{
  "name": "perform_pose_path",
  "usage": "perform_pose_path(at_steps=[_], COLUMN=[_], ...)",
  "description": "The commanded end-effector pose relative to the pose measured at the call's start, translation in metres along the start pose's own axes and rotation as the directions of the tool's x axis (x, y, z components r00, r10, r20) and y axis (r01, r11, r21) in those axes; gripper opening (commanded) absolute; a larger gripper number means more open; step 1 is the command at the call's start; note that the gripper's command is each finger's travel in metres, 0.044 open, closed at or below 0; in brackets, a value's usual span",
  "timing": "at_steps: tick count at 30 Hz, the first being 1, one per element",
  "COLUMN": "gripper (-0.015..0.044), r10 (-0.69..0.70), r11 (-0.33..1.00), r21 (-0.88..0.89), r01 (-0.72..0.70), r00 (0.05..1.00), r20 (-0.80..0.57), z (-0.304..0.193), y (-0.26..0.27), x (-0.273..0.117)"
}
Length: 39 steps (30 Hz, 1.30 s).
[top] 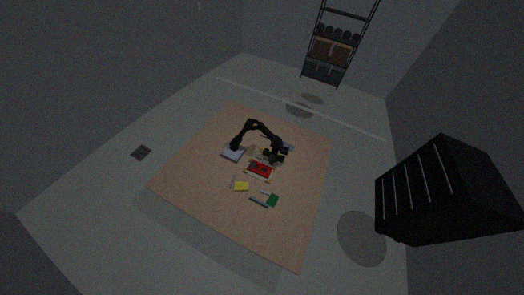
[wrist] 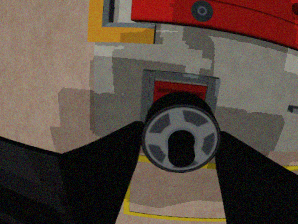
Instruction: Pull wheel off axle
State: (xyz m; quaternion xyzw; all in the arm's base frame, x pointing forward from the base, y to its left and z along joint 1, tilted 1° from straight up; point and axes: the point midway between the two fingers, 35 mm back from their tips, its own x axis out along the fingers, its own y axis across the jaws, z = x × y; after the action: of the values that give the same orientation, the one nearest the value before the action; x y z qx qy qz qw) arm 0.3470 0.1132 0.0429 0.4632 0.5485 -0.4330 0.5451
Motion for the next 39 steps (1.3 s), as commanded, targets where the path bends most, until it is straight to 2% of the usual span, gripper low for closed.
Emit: perform_pose_path(at_steps=[1,39], gripper=[0.0,0.0], r10=[0.001,0.002], r11=[1.0,1.0], r21=[0.0,0.001], r01=[-0.001,-0.002], r00=[1.0,1.0], r20=[0.0,0.001], z=[0.0,0.0], y=[0.0,0.001], x=[-0.002,-0.014])
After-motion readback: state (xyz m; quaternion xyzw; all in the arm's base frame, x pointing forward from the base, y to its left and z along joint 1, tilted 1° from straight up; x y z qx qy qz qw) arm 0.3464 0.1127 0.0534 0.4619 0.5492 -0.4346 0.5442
